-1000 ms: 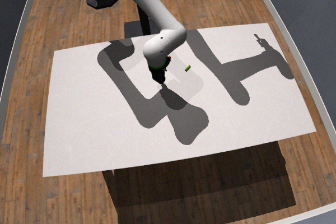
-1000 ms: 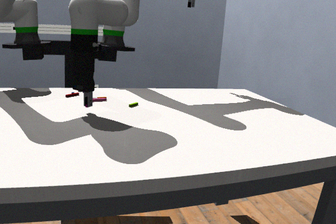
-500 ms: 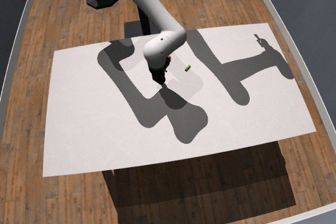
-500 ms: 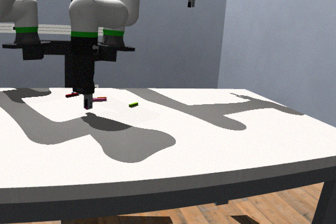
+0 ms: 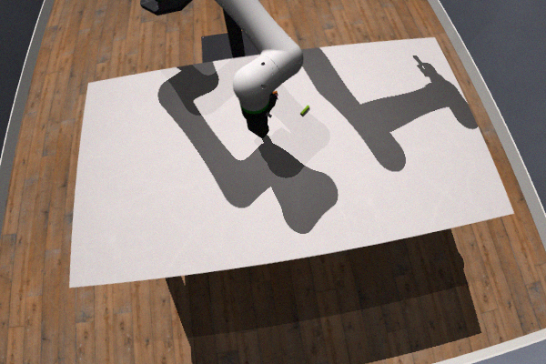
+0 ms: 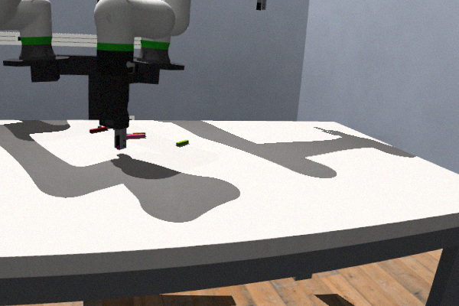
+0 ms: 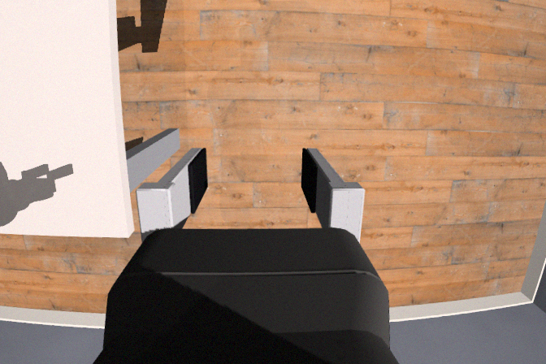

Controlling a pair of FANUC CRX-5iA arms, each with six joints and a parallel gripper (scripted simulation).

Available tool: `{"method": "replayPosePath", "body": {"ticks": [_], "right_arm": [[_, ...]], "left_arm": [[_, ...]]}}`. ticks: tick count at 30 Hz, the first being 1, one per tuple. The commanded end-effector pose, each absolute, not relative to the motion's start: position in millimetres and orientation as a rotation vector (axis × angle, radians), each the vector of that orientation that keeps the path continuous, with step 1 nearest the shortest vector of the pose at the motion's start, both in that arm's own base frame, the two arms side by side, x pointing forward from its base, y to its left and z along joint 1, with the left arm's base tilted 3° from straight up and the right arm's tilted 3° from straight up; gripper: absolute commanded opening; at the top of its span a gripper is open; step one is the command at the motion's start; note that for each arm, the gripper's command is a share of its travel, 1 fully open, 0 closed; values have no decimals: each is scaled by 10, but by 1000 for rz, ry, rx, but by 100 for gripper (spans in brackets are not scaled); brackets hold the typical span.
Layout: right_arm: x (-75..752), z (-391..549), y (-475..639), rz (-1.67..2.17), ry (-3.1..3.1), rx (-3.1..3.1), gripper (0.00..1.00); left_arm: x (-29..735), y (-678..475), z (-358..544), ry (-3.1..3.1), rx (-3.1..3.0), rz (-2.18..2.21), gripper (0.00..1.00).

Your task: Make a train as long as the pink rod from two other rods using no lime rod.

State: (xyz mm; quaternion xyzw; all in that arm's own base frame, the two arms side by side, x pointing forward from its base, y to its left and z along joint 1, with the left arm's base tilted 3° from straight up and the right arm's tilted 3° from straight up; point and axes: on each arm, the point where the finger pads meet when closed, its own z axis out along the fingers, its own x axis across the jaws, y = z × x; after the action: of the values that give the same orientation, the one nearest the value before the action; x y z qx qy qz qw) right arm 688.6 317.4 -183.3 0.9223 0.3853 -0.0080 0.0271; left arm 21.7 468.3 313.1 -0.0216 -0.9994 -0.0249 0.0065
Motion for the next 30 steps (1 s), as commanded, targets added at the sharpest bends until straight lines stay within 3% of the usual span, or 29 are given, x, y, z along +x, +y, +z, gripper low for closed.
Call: {"method": "replayPosePath", "body": {"ticks": [1,30], "right_arm": [[6896,-1817,3179,-21,1190,2848,24],[6897,-1902,3174,-21,1190,2848,24]], "left_arm": [[219,4685,3139,-3127,-68,-81,100],[219,4685,3139,-3127,-68,-81,100]]}}
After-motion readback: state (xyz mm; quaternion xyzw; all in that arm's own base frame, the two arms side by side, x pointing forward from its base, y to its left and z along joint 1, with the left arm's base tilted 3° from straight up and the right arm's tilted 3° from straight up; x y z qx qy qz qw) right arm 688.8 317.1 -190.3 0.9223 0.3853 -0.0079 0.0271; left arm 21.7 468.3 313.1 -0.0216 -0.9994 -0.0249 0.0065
